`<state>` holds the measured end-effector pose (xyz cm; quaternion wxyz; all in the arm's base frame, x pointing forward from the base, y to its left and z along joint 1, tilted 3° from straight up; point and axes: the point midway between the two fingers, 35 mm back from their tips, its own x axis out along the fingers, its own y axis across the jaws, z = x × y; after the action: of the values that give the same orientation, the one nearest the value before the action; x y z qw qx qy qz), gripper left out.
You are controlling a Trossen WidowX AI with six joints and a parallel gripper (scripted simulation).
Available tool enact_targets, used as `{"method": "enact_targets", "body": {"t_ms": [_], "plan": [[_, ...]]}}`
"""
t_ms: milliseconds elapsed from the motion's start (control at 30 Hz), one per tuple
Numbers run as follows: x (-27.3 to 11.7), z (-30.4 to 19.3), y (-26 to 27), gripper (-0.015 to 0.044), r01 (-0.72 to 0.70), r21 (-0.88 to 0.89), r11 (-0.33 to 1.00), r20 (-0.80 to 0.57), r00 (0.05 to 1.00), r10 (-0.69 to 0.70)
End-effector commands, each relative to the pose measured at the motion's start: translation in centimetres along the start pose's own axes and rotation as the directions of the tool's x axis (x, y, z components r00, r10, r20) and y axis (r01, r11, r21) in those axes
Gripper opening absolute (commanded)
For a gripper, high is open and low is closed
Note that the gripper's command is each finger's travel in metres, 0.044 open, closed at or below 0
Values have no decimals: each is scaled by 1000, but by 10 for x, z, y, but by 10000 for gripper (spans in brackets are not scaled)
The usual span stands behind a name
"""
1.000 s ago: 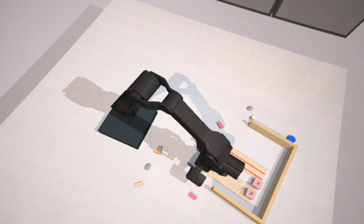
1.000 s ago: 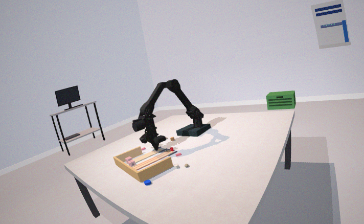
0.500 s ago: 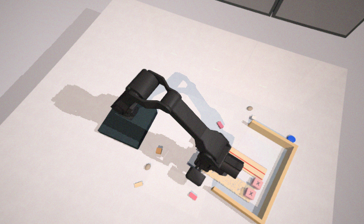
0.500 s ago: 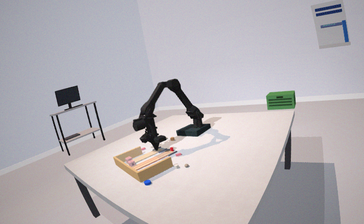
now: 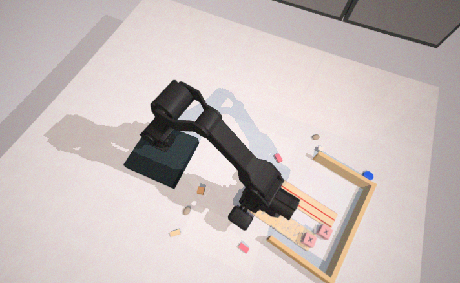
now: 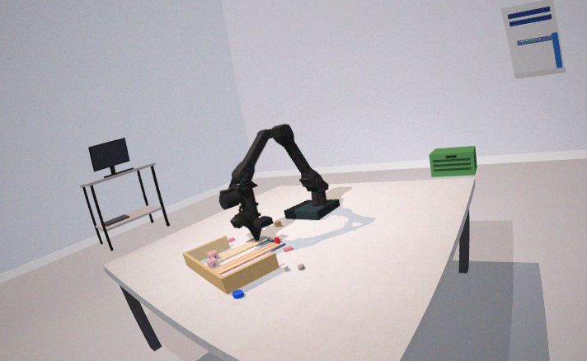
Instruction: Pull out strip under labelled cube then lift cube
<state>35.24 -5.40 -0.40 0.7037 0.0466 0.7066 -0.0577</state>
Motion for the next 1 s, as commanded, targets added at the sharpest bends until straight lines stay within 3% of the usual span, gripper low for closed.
{"method": "enact_targets", "body": {"t_ms": [0,967], "plan": [[4,-12,0,0,1,3,1000,-17,1000,-1],[5,-55,1,0,1,3,1000,-21,1000,-1]]}}
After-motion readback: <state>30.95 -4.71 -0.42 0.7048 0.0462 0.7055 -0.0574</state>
